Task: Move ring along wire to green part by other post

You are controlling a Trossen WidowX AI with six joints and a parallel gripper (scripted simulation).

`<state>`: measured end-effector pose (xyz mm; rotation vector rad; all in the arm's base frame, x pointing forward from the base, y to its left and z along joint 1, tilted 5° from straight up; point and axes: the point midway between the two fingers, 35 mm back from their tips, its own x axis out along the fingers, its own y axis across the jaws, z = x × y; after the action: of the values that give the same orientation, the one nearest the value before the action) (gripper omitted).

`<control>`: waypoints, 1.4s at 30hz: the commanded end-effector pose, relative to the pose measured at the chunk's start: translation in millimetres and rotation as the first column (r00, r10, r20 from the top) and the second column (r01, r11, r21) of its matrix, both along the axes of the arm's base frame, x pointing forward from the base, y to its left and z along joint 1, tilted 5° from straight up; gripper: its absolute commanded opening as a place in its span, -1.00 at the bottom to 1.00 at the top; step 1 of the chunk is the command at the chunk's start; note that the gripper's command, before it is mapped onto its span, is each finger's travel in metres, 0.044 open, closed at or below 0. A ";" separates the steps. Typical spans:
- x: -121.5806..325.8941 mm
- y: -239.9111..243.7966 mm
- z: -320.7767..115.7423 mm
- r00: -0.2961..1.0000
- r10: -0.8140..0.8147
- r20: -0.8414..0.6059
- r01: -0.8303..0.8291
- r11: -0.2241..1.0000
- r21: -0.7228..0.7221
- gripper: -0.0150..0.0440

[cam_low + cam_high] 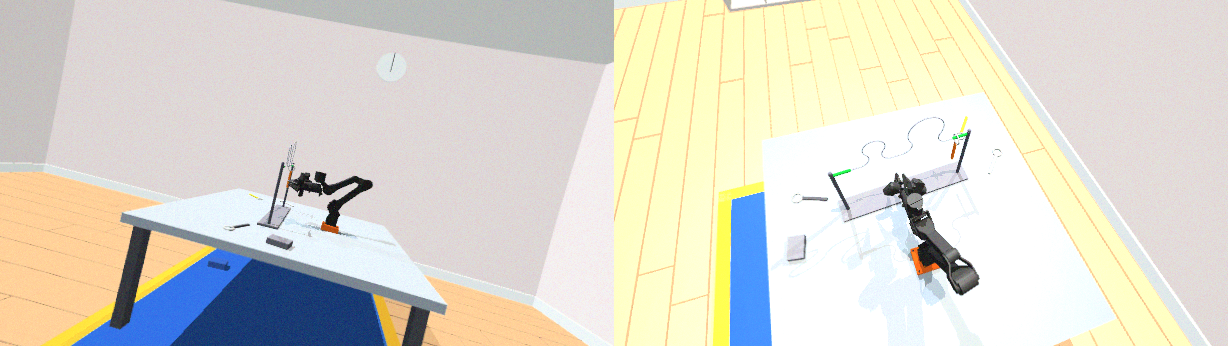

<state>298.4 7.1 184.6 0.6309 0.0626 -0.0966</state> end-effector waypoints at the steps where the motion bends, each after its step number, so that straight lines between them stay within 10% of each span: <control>1: 14.0 -20.6 0.1 1.000 0.011 -0.010 -0.012 0.997 -0.077 0.05; 22: 26.0 -147.7 -25.7 0.997 0.049 -0.053 -0.066 0.923 -0.379 0.05; 42: -62.3 -253.9 -68.4 0.997 0.072 -0.038 -0.080 0.778 -0.623 0.05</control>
<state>258.3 -231.9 123.1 0.0150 0.0786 -0.0427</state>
